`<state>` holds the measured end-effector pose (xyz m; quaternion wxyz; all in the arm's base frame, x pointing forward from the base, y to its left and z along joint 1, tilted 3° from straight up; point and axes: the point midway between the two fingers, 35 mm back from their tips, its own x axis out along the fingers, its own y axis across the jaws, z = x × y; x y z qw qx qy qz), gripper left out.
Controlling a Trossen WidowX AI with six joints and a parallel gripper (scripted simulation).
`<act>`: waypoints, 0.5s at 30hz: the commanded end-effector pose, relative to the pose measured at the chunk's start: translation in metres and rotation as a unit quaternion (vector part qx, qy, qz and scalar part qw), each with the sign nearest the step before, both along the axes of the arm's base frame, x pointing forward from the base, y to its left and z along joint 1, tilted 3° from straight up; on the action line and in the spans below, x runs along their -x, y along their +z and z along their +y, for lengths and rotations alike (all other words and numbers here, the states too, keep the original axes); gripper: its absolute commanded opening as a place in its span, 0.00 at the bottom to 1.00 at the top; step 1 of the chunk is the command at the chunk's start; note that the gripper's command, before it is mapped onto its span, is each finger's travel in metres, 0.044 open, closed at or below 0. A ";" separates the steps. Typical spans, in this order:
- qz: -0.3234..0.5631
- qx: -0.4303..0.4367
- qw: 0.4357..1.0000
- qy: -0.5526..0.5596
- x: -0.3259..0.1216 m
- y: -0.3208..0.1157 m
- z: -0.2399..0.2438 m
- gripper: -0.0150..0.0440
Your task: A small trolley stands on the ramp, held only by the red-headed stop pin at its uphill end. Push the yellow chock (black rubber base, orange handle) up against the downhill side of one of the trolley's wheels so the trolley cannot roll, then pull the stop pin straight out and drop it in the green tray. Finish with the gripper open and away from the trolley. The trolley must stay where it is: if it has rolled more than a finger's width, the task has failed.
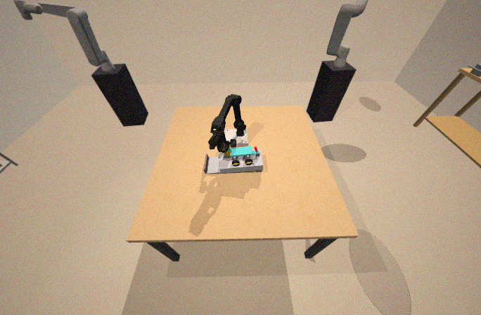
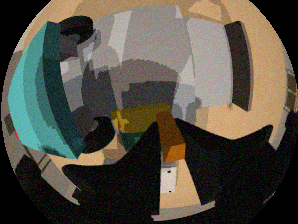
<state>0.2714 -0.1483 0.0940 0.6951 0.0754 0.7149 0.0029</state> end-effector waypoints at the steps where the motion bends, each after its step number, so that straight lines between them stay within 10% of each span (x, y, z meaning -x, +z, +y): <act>1: -0.003 -0.001 1.000 -0.002 0.000 0.001 0.005 0.25; 15: 0.000 0.000 1.000 0.000 -0.001 0.001 0.010 0.25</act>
